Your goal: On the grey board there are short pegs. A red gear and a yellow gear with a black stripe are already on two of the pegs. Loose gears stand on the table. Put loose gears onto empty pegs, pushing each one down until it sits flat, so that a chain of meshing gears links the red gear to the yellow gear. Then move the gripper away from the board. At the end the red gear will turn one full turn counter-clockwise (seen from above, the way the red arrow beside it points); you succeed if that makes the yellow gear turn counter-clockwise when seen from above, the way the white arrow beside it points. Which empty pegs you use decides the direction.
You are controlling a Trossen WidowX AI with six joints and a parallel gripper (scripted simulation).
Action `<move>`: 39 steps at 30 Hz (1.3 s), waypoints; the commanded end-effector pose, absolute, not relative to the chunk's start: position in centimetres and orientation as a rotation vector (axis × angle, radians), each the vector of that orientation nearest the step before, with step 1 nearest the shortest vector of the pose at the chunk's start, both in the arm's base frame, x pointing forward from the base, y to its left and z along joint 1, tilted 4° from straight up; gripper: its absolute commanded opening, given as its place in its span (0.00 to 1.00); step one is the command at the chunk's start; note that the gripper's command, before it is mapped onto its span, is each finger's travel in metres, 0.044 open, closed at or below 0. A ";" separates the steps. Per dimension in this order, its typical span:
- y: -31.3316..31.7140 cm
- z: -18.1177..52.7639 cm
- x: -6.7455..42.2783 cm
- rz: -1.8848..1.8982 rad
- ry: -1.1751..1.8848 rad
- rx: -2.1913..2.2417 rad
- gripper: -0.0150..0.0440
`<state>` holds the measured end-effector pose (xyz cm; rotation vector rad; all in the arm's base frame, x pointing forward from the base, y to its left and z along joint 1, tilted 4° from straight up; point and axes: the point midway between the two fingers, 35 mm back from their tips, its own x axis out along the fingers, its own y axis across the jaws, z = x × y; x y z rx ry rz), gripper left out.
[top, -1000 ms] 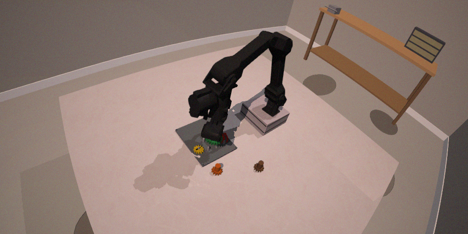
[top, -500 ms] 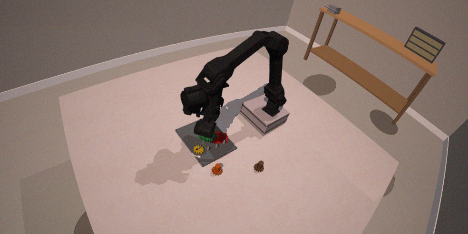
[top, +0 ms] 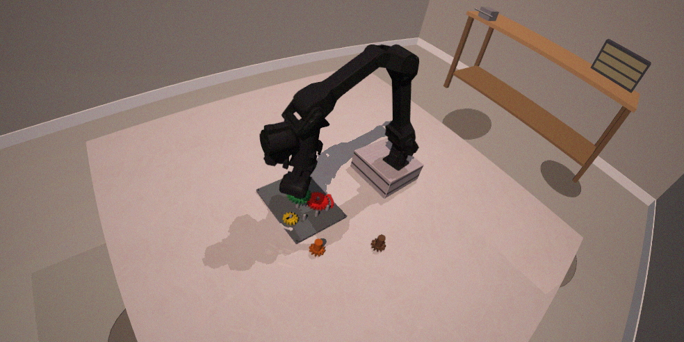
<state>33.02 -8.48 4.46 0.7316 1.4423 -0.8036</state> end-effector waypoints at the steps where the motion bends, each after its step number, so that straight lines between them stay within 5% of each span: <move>1: -8.6 4.6 33.0 -0.802 1.445 0.722 0.25; 39: -8.7 1.2 32.9 -0.763 1.460 0.684 0.25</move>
